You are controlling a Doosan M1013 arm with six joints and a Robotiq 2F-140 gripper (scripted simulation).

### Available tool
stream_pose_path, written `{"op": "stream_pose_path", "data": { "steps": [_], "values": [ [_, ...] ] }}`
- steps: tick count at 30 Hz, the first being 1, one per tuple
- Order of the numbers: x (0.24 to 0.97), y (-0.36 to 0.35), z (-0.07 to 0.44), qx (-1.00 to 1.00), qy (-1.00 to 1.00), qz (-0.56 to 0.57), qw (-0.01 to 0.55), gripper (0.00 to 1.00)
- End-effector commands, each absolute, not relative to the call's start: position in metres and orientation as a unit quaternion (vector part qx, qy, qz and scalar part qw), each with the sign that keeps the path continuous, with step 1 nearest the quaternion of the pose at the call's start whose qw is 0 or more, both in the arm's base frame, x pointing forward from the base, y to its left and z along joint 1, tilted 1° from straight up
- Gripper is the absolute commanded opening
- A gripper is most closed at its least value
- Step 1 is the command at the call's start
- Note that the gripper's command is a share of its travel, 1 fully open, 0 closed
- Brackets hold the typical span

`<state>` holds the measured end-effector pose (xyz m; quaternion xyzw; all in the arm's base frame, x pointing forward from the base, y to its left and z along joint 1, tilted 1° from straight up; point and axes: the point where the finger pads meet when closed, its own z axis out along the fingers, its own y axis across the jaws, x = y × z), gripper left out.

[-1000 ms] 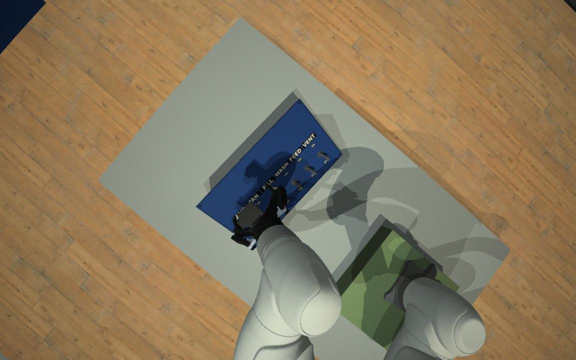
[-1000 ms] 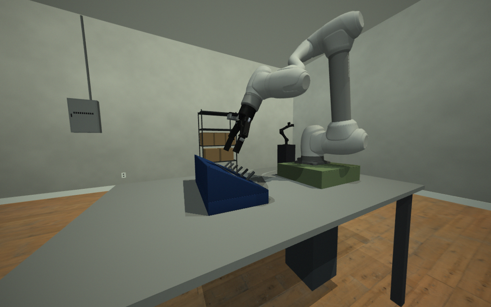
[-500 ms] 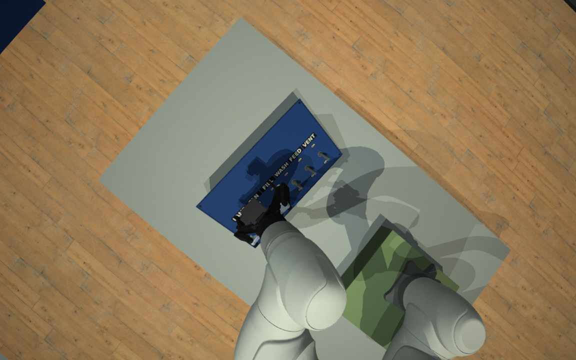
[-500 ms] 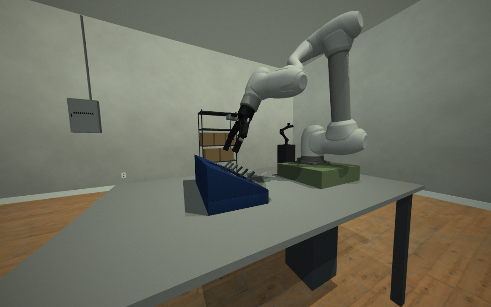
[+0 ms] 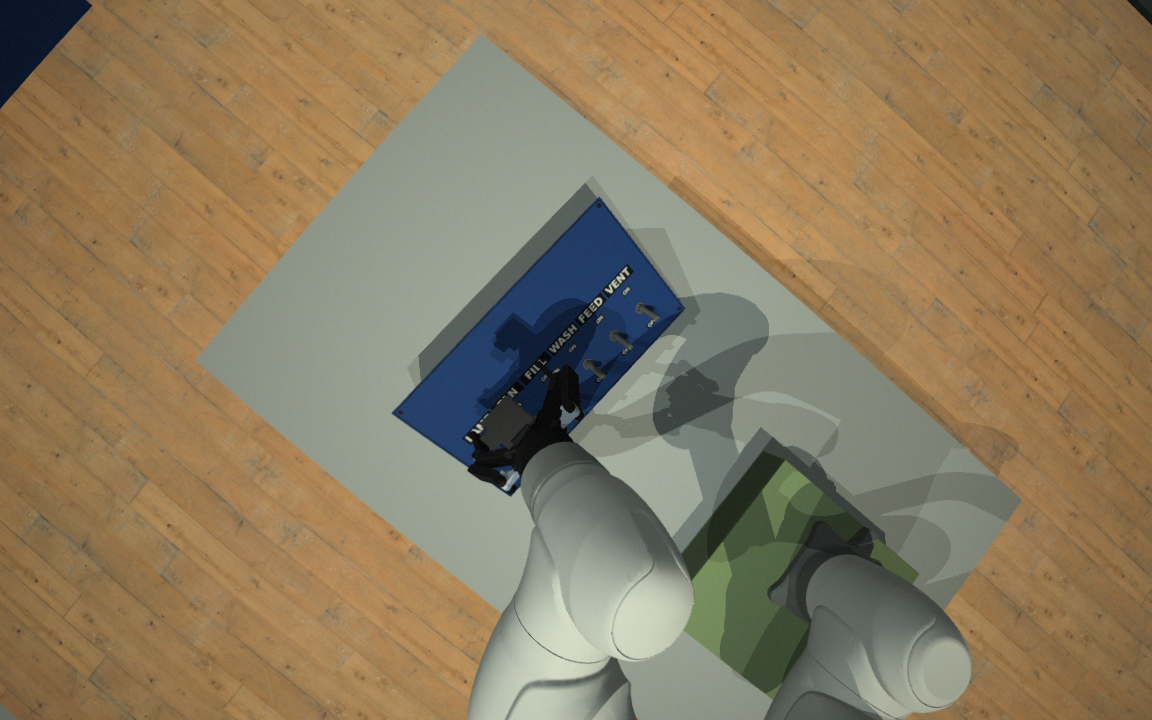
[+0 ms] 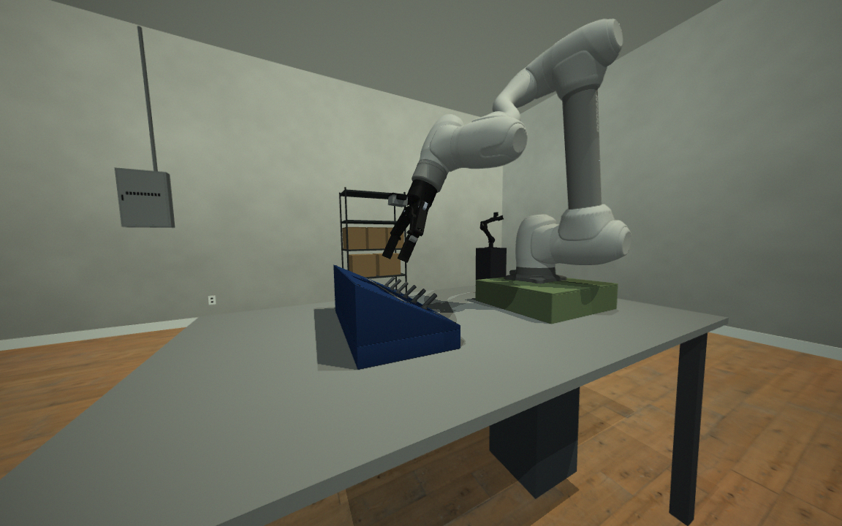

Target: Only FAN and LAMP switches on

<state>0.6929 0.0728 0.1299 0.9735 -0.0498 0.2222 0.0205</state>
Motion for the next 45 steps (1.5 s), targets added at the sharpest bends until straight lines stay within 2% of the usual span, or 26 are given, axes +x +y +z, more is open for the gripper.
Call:
{"op": "stream_pose_path", "data": {
  "steps": [1, 32, 45],
  "values": [
    [0.693, 0.073, 0.131, 0.973, -0.050, 0.223, 0.020, 1.00],
    [0.693, 0.069, 0.131, 0.973, -0.050, 0.223, 0.020, 1.00],
    [0.689, 0.029, 0.132, 0.973, -0.050, 0.223, 0.020, 1.00]
  ]
}}
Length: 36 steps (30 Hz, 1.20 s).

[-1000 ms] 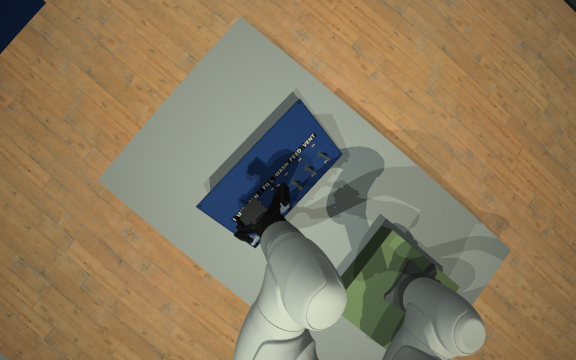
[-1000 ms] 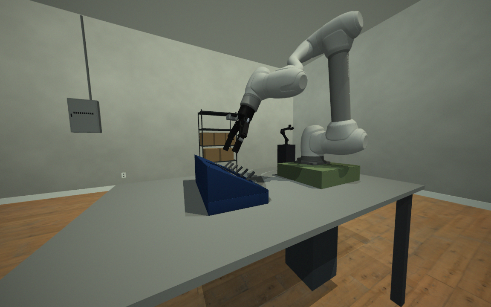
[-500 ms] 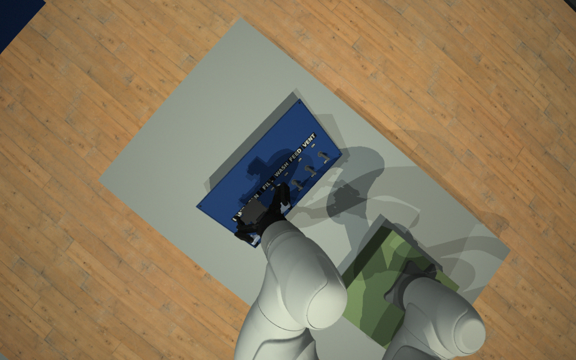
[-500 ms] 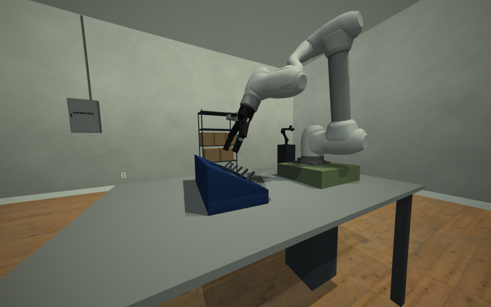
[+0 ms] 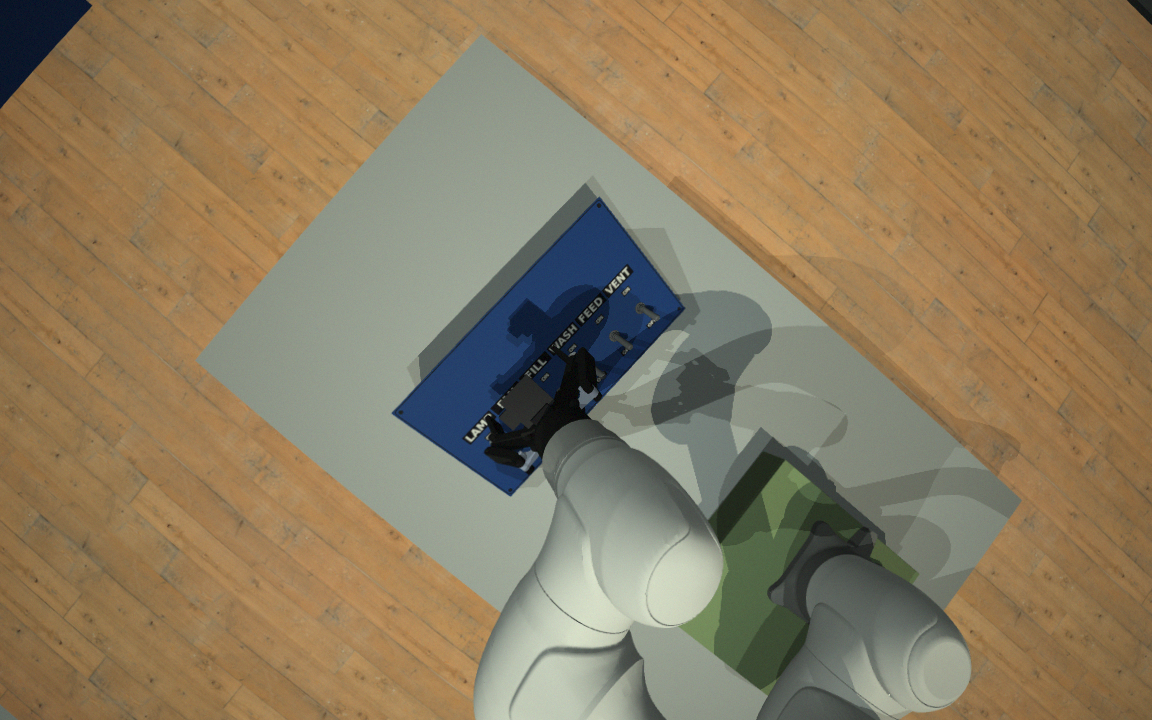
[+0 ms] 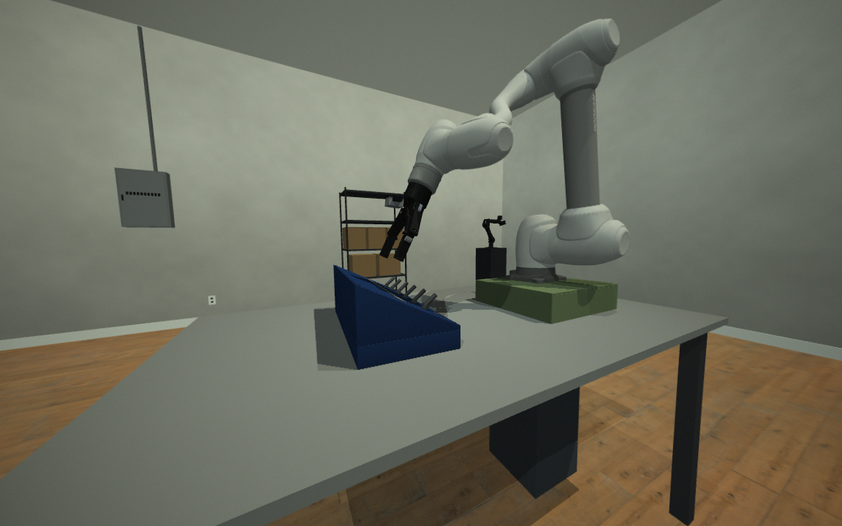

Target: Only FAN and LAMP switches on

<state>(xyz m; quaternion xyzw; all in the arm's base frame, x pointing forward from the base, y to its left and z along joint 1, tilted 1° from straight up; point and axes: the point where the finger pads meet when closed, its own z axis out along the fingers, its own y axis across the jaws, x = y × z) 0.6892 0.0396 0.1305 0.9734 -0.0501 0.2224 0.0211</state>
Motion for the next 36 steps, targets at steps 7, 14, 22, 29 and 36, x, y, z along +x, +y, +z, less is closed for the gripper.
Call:
{"op": "stream_pose_path", "data": {
  "steps": [7, 14, 22, 29, 36],
  "values": [
    [0.687, 0.013, 0.132, 0.973, -0.050, 0.223, 0.020, 1.00],
    [0.686, 0.002, 0.132, 0.973, -0.050, 0.223, 0.020, 1.00],
    [0.686, 0.001, 0.132, 0.973, -0.050, 0.223, 0.020, 1.00],
    [0.686, 0.001, 0.132, 0.973, -0.050, 0.223, 0.020, 1.00],
    [0.686, 0.001, 0.132, 0.973, -0.050, 0.223, 0.020, 1.00]
  ]
}}
